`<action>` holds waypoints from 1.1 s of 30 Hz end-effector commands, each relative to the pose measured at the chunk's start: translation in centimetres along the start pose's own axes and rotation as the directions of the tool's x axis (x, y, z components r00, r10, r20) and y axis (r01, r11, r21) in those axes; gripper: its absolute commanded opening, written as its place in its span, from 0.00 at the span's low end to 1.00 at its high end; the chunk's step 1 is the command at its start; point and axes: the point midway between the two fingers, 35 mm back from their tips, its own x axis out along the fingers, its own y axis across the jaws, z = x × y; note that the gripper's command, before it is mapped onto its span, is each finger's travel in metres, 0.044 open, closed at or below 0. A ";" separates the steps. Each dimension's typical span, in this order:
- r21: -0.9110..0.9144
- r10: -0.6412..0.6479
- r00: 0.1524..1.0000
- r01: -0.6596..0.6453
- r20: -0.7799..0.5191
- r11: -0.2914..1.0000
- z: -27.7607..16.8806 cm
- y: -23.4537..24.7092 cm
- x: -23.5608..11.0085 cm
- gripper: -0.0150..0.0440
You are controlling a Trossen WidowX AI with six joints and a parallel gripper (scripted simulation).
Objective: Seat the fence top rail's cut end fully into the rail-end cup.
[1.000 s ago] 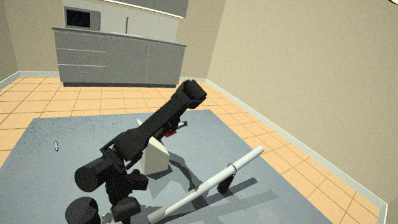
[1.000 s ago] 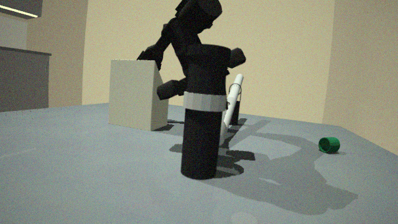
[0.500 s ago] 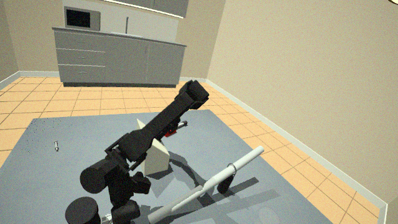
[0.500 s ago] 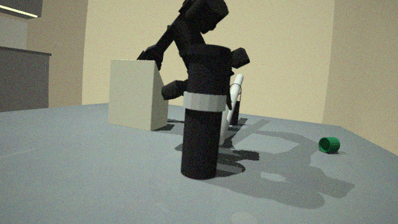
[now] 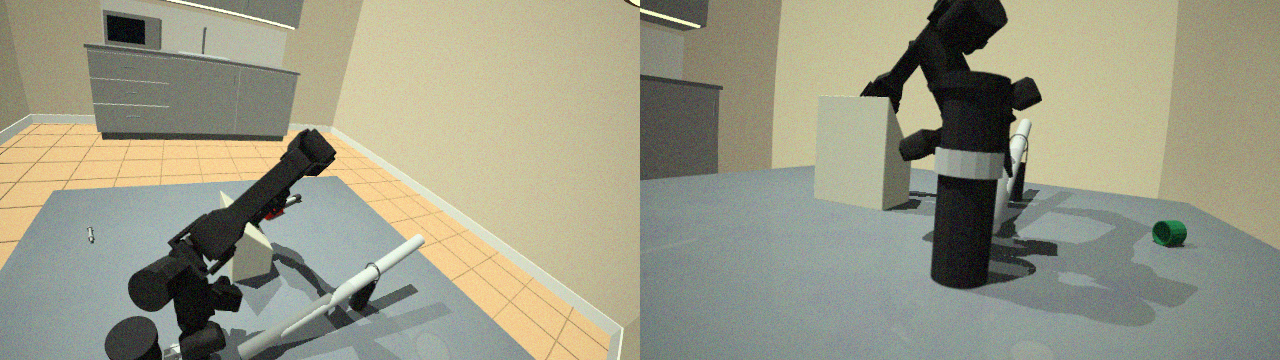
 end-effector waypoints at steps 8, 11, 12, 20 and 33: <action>0.000 0.000 1.000 0.000 0.000 1.000 0.0 0.0 0.0 0.25; 0.000 0.000 1.000 0.000 0.000 1.000 0.0 0.0 0.0 0.34; 0.000 0.000 1.000 0.000 0.000 1.000 0.0 0.0 0.0 0.39; 0.000 0.000 1.000 0.000 0.000 1.000 0.1 -0.1 -0.1 0.74; 0.004 0.000 1.000 0.000 -0.004 1.000 3.5 -1.8 -3.1 1.00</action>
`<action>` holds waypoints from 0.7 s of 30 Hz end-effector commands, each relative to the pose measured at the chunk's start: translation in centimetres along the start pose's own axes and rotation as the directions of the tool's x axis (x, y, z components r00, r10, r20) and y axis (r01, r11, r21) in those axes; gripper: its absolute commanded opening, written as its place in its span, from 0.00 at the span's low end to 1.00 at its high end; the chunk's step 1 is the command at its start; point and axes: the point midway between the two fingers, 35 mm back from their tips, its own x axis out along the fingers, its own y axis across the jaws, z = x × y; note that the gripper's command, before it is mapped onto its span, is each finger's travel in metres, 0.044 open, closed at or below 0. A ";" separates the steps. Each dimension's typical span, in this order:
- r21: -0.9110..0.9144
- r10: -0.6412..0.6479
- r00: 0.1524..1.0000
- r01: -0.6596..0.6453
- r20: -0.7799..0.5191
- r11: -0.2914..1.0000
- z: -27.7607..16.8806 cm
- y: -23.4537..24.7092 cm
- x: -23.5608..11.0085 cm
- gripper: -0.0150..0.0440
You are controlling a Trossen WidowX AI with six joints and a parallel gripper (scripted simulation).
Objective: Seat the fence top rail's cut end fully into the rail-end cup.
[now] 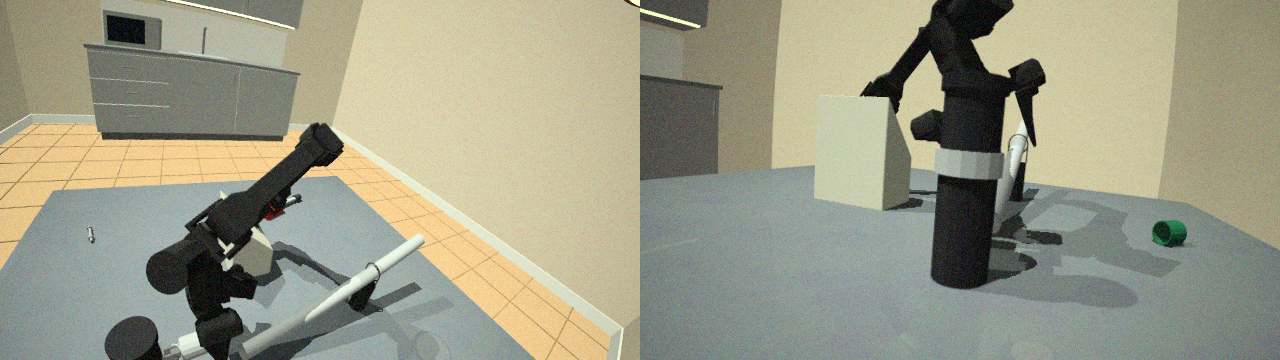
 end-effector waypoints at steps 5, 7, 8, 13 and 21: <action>0.010 0.004 1.000 -0.004 -0.001 1.000 1.5 -0.4 -1.2 1.00; 0.013 -0.003 1.000 0.003 -0.002 1.000 1.3 -0.7 -1.1 1.00; 0.060 -0.002 1.000 0.002 -0.004 0.998 1.6 -0.9 -1.3 1.00; 0.493 0.003 1.000 0.008 -0.020 0.870 4.6 -2.4 -3.9 1.00; 0.955 0.010 0.999 0.041 -0.046 0.293 10.2 -3.6 -7.8 1.00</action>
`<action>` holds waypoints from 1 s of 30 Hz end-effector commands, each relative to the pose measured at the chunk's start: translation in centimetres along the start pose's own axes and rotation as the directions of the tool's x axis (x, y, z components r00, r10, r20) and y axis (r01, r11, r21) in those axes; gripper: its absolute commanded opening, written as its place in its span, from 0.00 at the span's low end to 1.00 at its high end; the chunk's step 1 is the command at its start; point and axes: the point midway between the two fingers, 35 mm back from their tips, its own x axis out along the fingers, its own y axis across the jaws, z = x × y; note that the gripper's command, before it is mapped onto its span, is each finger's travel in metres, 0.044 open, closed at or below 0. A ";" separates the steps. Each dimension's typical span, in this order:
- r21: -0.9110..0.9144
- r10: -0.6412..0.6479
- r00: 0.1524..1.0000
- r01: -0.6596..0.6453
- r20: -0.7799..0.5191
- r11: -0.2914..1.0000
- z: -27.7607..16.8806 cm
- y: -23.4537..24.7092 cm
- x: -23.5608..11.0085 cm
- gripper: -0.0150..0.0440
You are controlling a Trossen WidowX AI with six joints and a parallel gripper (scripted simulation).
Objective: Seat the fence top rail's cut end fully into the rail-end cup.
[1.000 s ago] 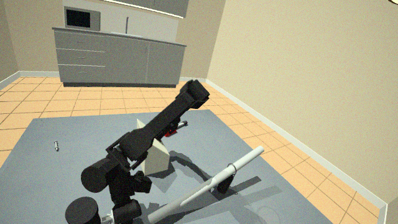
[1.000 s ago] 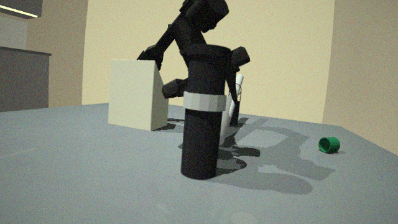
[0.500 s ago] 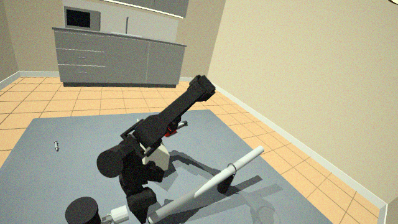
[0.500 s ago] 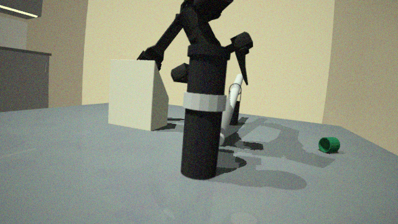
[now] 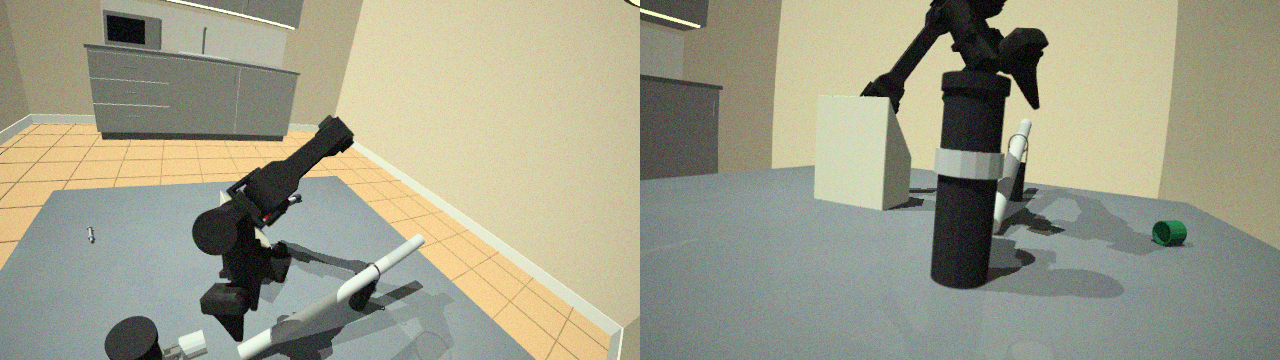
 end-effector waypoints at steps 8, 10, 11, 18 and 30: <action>0.883 -0.009 0.999 0.041 -0.041 0.468 6.9 4.0 -5.5 1.00; 0.884 -0.009 0.999 0.041 -0.041 0.466 6.9 4.0 -5.6 1.00; 0.884 -0.009 0.999 0.041 -0.041 0.466 6.9 4.0 -5.6 1.00; 0.884 -0.009 0.999 0.041 -0.041 0.466 6.9 4.0 -5.6 1.00; 0.925 0.022 0.998 0.042 -0.055 0.376 7.1 4.2 -5.0 1.00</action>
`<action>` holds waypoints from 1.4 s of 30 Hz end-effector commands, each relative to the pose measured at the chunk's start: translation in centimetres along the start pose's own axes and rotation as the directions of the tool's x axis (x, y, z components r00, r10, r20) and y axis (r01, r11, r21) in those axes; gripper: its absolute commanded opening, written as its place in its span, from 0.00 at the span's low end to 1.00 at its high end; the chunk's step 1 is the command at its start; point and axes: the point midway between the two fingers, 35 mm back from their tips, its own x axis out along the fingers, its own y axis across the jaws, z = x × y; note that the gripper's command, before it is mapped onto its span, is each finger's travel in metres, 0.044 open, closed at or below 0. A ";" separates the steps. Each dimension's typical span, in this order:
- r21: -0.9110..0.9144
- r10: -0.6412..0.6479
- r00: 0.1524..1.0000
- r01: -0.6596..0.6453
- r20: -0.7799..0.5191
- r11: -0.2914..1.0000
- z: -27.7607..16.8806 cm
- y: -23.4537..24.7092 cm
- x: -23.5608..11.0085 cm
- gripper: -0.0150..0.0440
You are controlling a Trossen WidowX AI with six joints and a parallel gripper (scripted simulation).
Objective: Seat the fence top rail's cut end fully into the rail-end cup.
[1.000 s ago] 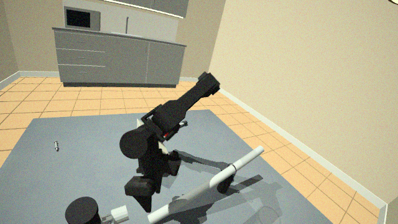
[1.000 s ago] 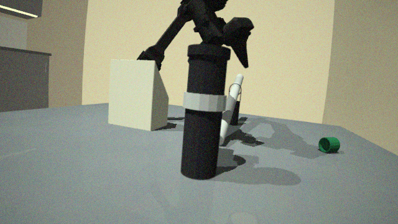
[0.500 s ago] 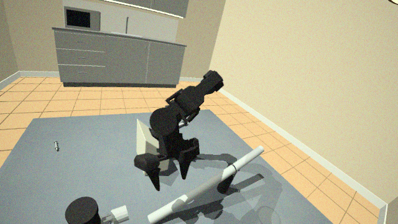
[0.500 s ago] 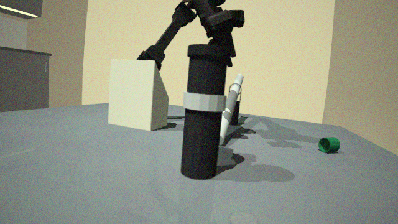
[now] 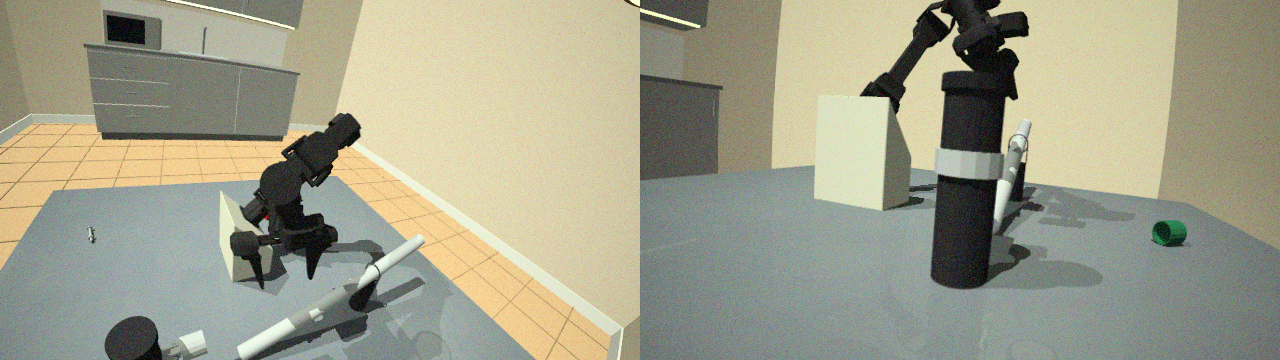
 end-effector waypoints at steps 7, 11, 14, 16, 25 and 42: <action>0.622 0.005 0.970 0.152 -0.243 0.768 -1.4 2.0 3.5 1.00; 0.819 0.001 0.926 0.333 -0.378 0.467 -2.4 3.1 5.2 1.00; 0.862 -0.005 0.883 0.460 -0.470 0.213 -3.3 4.0 6.2 1.00; 0.861 -0.007 0.871 0.486 -0.491 0.151 -3.5 4.2 6.5 1.00; 0.861 -0.007 0.871 0.486 -0.491 0.151 -3.5 4.2 6.5 1.00; 0.861 -0.005 0.871 0.486 -0.491 0.152 -5.2 4.2 9.6 1.00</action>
